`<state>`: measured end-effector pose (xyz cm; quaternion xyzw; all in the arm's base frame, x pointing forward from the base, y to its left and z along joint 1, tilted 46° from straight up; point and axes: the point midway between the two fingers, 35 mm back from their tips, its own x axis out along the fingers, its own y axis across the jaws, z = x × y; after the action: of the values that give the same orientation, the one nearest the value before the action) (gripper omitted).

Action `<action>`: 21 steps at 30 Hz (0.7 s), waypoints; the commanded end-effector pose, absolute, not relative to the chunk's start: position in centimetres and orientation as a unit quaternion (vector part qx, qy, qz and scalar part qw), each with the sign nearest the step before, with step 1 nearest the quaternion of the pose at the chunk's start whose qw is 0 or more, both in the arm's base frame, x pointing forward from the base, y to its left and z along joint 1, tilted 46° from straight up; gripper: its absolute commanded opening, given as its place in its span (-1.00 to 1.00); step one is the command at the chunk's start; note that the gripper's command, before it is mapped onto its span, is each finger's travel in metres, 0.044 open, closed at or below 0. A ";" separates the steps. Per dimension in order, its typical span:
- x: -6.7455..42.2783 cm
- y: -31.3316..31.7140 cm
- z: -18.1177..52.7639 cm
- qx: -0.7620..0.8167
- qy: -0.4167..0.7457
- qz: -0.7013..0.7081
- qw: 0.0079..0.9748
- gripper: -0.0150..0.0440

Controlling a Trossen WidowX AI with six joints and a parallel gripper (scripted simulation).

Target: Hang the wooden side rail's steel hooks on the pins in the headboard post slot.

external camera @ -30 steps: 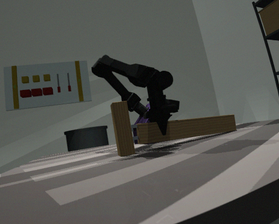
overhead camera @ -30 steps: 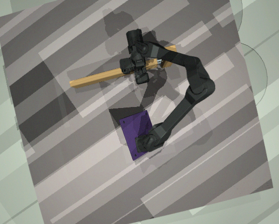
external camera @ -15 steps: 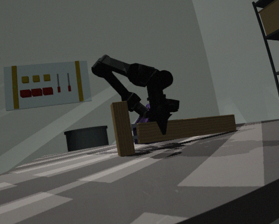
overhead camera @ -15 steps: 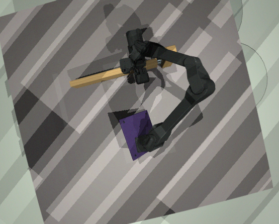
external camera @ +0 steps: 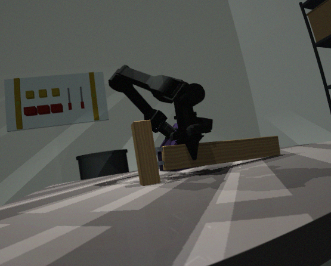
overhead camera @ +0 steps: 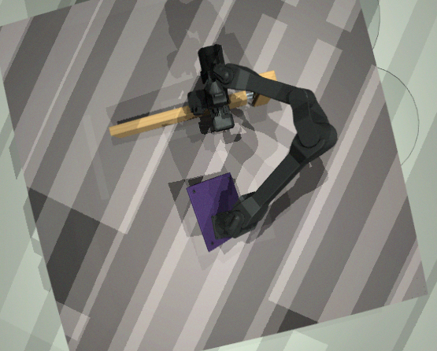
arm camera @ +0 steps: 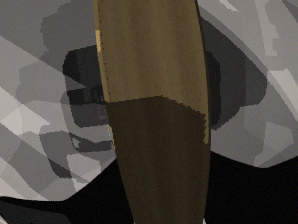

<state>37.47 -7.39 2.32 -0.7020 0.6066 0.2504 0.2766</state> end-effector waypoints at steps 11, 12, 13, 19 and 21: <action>37.9 -7.2 2.6 -0.705 0.602 0.248 0.280 -0.49; 37.9 -7.2 2.6 -0.705 0.602 0.248 0.280 -0.49; 37.9 -7.2 2.6 -0.705 0.602 0.248 0.280 -0.49; 38.0 -7.3 2.7 -0.705 0.602 0.248 0.280 -0.49; 38.0 -7.3 2.7 -0.705 0.602 0.248 0.280 -0.49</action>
<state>37.72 -7.53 2.46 -0.7024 0.6059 0.2510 0.2767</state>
